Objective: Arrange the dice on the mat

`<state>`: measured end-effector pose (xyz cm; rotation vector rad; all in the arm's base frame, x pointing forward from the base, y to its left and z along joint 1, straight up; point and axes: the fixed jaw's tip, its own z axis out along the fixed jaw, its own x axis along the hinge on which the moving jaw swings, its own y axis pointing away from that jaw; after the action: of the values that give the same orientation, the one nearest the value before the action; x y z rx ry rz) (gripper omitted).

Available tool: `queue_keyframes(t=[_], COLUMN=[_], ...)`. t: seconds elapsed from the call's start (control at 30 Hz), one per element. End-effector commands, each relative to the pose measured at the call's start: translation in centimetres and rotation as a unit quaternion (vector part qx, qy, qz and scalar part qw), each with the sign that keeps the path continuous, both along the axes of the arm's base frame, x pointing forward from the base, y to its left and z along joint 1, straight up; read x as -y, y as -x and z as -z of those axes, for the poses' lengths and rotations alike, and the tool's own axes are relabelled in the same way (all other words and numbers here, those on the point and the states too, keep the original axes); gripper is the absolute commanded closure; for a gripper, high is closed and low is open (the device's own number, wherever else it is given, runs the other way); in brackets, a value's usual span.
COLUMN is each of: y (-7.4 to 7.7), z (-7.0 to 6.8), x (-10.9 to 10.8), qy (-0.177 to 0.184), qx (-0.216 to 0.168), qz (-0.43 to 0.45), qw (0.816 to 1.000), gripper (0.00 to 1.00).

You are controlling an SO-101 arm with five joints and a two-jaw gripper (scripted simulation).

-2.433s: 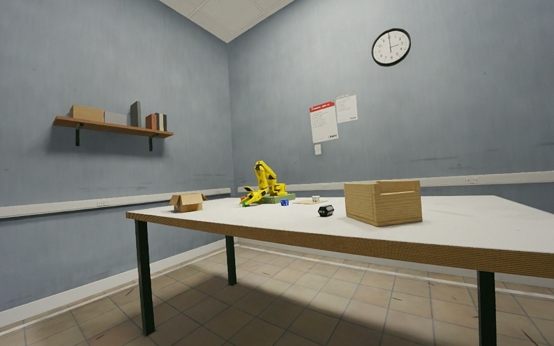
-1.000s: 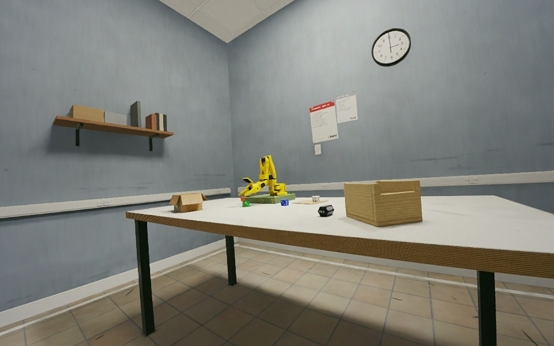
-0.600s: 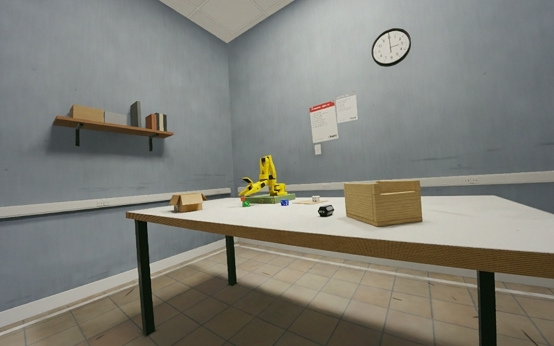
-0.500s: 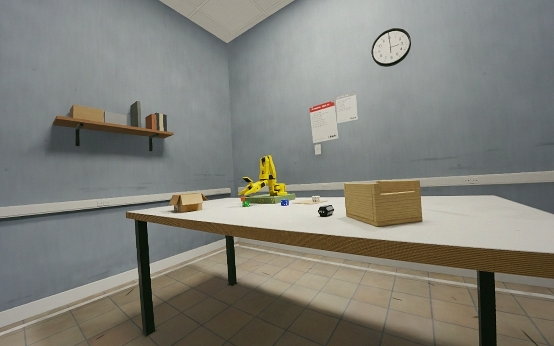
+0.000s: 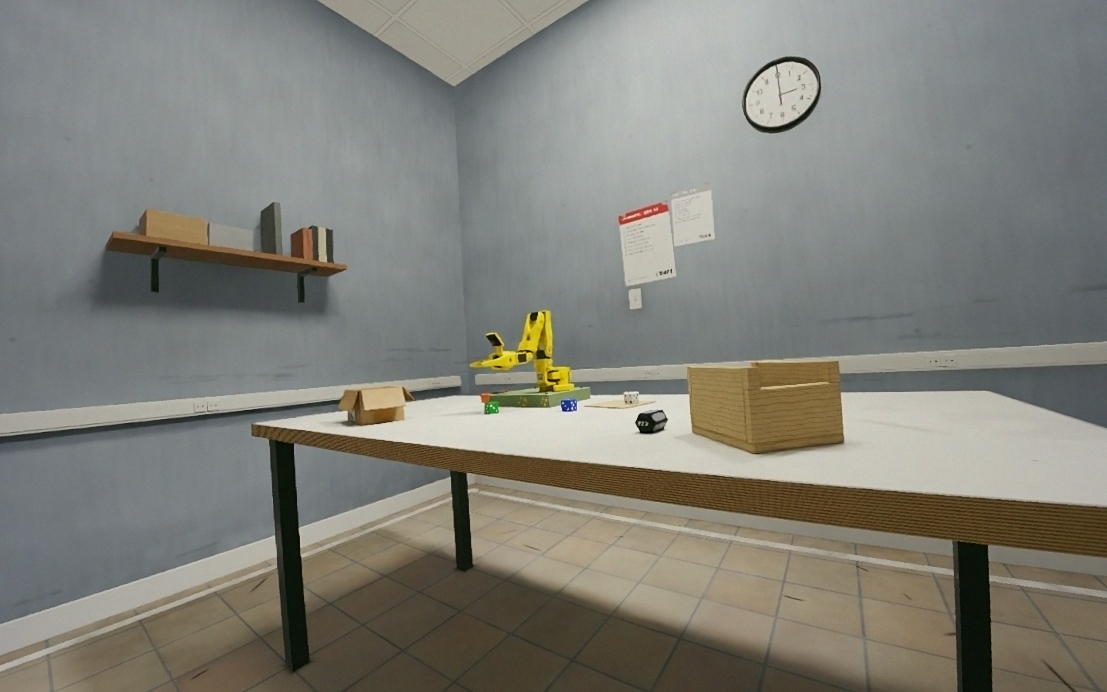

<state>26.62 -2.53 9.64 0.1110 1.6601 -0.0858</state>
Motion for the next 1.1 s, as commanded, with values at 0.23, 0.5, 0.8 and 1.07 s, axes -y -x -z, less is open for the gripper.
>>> queue_keyframes(t=[0.23, 0.5, 0.8, 1.07], y=[0.2, 0.2, -0.2, -1.0], z=[-4.7, -4.7, -4.5, -4.1], x=[0.3, 0.3, 0.3, 0.4], qy=[0.008, 0.008, 0.003, -0.005], qx=[0.095, 0.096, 0.082, 0.058], qz=[0.006, 0.006, 0.005, 0.005], qw=[0.995, 0.995, 0.997, 0.998], gripper=[0.65, 0.65, 0.65, 0.65])
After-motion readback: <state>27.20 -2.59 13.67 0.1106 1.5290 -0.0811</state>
